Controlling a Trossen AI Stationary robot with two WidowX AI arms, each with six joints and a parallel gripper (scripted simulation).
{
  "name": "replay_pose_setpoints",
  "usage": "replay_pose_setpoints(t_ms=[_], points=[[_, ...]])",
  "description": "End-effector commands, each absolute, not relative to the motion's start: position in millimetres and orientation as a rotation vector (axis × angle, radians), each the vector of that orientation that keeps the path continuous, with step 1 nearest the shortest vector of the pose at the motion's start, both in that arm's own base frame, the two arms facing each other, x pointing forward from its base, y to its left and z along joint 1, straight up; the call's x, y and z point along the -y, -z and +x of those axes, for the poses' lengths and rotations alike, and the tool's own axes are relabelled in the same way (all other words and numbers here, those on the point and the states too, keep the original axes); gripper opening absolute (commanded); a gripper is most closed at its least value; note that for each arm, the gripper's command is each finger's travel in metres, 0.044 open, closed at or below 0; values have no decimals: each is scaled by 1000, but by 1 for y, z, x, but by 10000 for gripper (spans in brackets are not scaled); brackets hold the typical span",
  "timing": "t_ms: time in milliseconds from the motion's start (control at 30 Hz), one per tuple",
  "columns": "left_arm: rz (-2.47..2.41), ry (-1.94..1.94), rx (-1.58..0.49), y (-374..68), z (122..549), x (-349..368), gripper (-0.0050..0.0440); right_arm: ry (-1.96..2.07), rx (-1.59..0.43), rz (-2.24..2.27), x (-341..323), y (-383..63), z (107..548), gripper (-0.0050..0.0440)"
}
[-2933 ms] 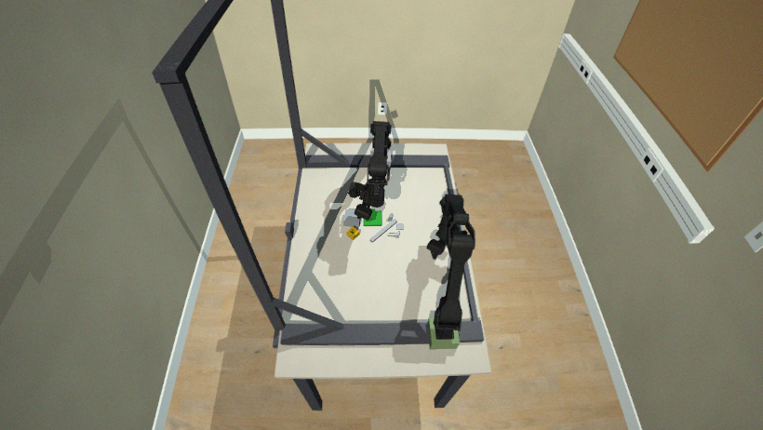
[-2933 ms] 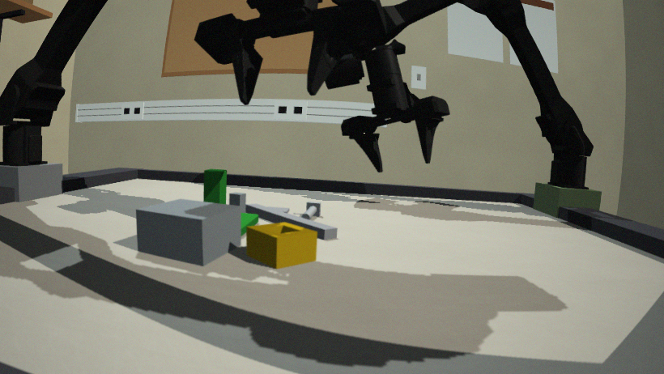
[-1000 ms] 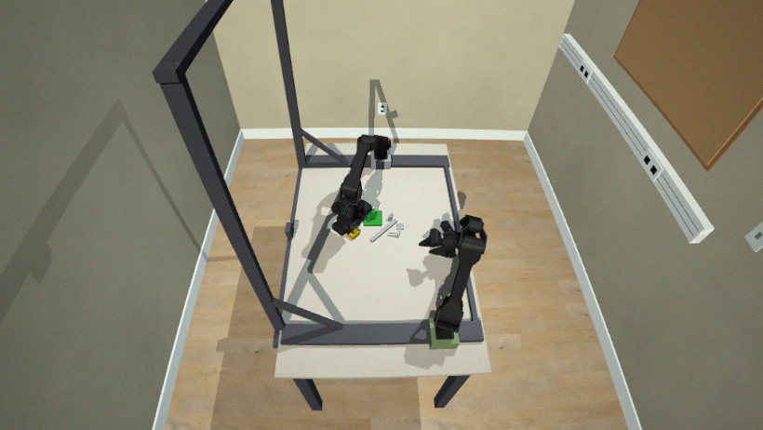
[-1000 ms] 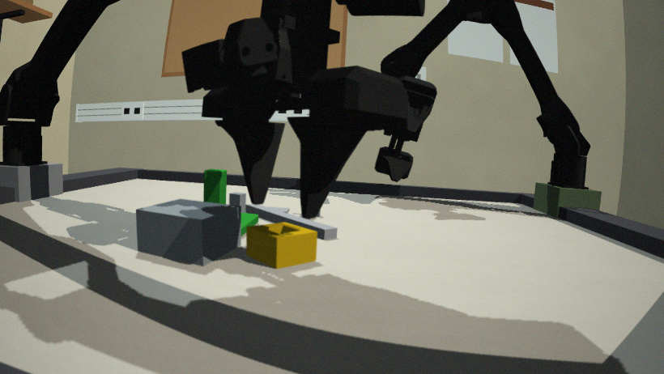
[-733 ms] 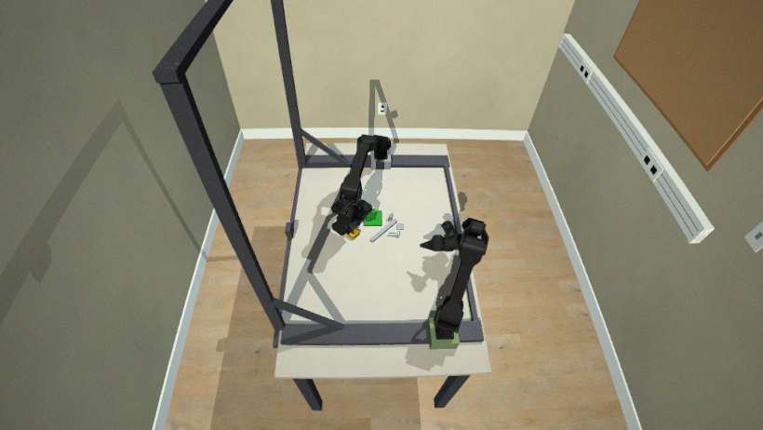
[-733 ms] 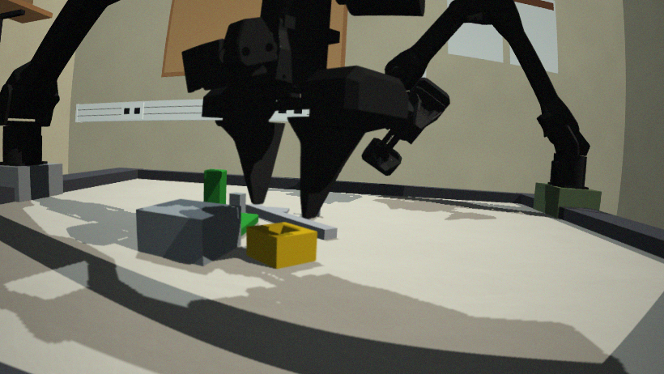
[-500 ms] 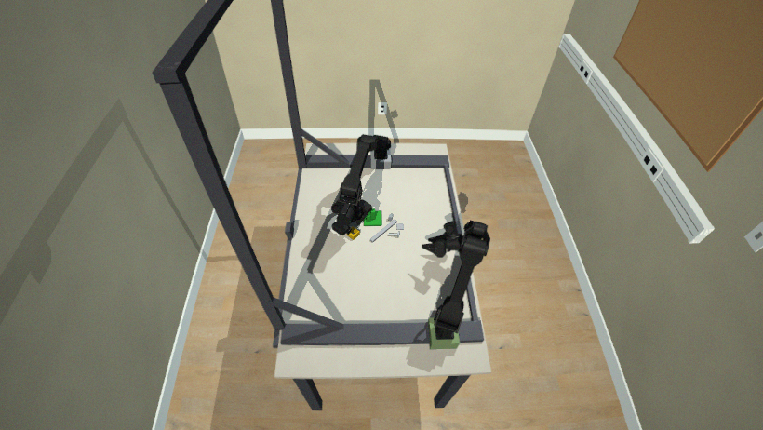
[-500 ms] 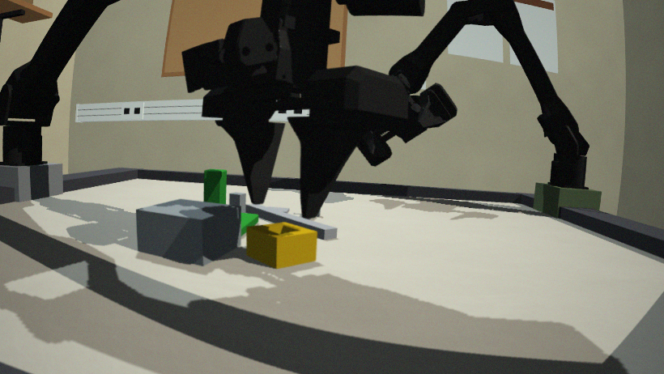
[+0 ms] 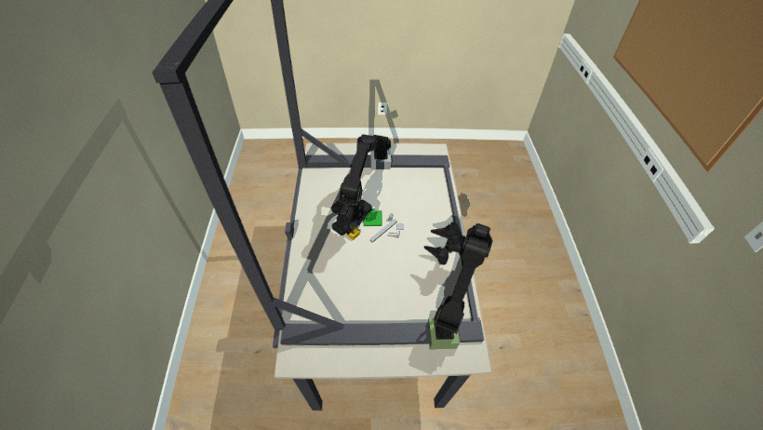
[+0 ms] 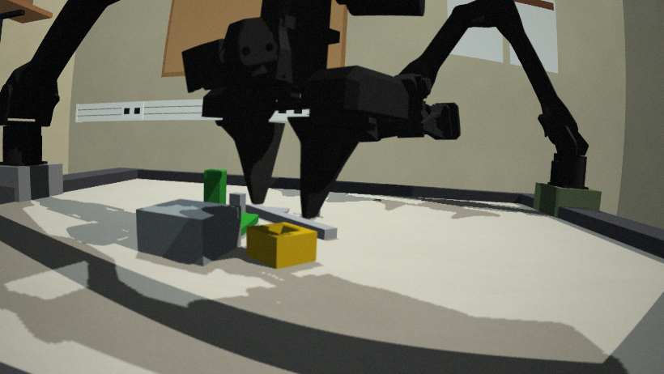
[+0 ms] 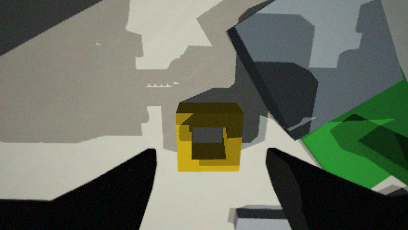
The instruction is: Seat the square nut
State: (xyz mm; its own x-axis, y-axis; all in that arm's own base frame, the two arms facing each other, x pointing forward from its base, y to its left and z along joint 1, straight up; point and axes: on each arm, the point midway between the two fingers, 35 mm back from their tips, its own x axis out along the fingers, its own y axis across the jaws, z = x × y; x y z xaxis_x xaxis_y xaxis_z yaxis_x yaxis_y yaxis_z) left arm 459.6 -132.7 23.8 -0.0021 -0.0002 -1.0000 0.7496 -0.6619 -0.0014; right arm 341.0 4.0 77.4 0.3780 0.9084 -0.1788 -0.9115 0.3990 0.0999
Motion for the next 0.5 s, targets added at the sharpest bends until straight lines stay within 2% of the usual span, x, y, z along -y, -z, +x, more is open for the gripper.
replay_pose_setpoints(t_ms=[0,200,467], points=[[1738,1686,-749,-39,464,134,300,-1172,-118,-107,-2,-87,341,440],[1738,1686,-749,-39,464,134,300,-1176,-115,-114,-3,-86,341,440],[1725,1712,-768,-6,462,133,300,-1176,-116,-114,-3,-86,341,440]])
